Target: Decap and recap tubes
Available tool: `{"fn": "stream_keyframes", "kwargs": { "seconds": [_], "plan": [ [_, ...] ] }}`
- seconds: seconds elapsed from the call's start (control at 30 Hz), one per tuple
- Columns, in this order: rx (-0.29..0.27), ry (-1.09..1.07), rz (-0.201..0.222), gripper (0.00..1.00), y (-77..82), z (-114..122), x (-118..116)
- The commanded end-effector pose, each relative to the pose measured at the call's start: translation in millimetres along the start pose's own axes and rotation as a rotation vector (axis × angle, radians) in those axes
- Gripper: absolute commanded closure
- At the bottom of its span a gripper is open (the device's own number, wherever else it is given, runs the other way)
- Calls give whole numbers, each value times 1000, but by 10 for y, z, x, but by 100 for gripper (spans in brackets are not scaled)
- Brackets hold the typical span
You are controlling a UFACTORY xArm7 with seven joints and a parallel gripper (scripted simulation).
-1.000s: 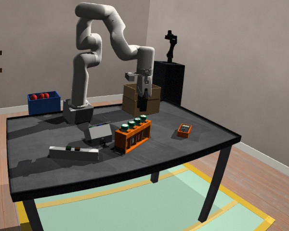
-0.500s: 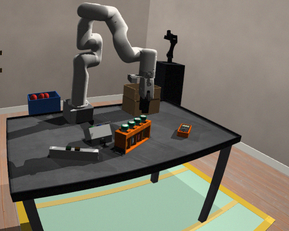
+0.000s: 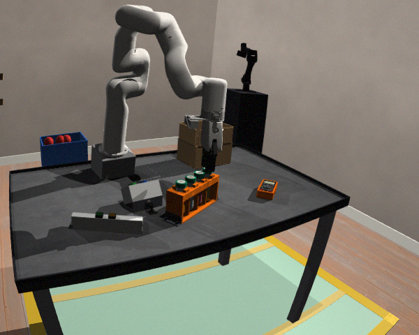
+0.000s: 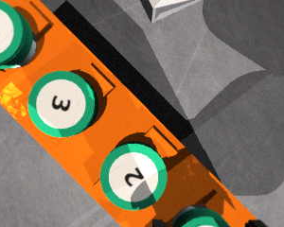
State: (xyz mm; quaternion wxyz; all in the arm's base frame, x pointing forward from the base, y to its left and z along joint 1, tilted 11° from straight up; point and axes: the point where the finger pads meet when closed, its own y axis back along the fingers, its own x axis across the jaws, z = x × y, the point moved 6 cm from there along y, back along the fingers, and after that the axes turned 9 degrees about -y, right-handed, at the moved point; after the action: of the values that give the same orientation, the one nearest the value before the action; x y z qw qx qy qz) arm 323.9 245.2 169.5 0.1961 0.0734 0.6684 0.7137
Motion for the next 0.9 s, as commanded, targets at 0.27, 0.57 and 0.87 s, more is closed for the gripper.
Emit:
{"fn": "stream_keyframes", "kwargs": {
  "seconds": [0.27, 0.57, 0.87],
  "plan": [
    [-2, 0, -2, 54, -49, 8, -4],
    [-2, 0, -2, 54, -84, 8, -4],
    [-2, 0, -2, 100, -94, 8, -4]
  ]
}}
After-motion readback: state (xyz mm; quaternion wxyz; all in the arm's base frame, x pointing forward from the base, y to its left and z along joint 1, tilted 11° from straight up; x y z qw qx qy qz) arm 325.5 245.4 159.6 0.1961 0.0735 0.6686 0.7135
